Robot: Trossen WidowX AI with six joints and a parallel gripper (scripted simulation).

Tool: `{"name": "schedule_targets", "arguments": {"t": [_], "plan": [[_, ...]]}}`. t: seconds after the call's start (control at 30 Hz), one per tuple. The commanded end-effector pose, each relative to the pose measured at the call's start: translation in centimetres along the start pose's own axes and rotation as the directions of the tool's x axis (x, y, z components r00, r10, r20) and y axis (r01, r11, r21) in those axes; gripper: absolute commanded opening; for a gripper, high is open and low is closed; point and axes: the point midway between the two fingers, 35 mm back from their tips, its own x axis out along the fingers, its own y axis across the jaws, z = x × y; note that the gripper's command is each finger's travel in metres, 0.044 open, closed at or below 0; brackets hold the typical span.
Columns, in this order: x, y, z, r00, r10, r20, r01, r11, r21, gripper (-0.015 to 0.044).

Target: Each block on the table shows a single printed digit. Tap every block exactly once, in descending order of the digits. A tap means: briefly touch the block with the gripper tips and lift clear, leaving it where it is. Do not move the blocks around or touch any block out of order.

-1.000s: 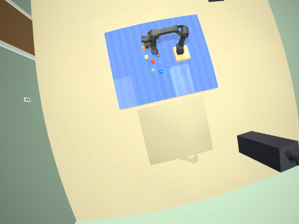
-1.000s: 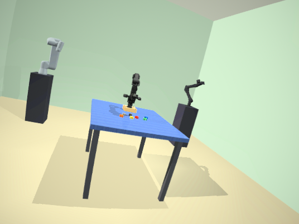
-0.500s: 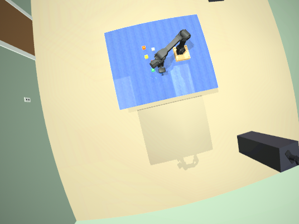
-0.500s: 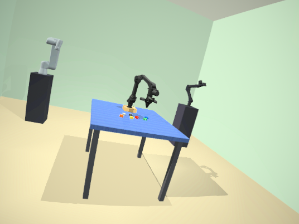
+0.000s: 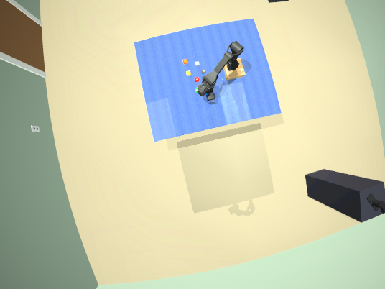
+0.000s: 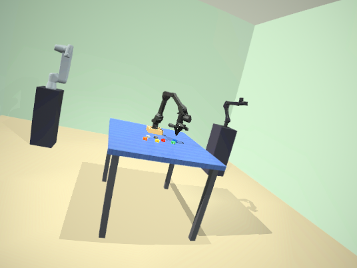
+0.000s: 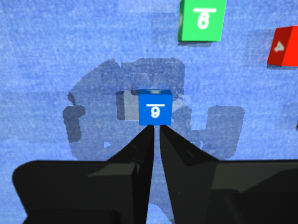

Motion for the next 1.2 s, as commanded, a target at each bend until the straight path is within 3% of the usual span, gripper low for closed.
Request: {"name": "schedule_targets", "arguments": {"t": [0.0, 1.0, 1.17], "plan": [[1.8, -0.1, -0.2, 1.000, 0.001, 0.001, -0.001, 1.000, 0.005, 0.0020], [4.8, -0.1, -0.3, 1.000, 0.001, 0.001, -0.001, 1.000, 0.005, 0.0020], [1.8, -0.1, -0.2, 1.000, 0.001, 0.001, -0.001, 1.000, 0.005, 0.0020]]}}
